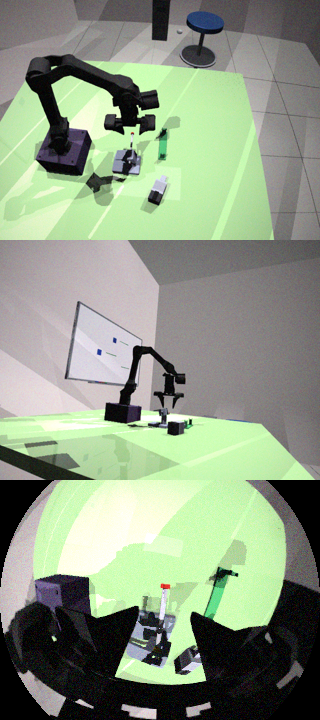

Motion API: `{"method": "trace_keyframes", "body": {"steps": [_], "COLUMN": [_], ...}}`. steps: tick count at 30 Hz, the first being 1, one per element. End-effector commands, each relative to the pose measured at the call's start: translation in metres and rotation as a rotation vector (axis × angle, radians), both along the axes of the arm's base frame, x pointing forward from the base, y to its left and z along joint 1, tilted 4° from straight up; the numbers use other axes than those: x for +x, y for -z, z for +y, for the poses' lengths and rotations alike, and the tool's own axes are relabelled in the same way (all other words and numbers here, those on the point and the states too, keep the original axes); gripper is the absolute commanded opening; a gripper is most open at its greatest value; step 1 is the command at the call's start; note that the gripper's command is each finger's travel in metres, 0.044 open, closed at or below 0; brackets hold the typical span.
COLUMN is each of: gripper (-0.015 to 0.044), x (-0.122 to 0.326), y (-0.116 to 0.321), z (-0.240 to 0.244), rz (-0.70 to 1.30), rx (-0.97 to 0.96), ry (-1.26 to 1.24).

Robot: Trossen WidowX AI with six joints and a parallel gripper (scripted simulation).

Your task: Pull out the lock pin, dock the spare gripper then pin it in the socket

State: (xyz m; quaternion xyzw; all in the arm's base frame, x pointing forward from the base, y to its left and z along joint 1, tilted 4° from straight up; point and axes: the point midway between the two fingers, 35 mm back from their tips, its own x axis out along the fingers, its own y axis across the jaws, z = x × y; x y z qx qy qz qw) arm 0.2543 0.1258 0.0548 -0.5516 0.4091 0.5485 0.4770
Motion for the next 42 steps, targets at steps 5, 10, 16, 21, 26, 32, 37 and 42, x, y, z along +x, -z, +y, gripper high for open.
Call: {"method": "trace_keyframes", "body": {"steps": [5,10,16,21,26,32,37,42], "gripper": [0.0300,0.0300,0.0300,0.0300,0.0300,0.0300,0.0300,0.0195], "x": [0.000,0.001,0.001,0.002,0.002,0.001,0.001,0.001], "y": [0.016,0.024,0.034,0.042,0.050,0.057,0.057,0.057], "z": [0.002,0.003,0.004,0.004,0.005,0.006,0.006,0.006], "rz": [0.012,0.012,0.012,0.012,0.012,0.012,0.012,0.012], "rx": [0.000,0.000,0.000,0.000,0.000,0.000,0.000,0.000], "ry": [-0.001,-0.001,-0.001,-0.001,-0.001,-0.001,-0.001,-0.001]}}
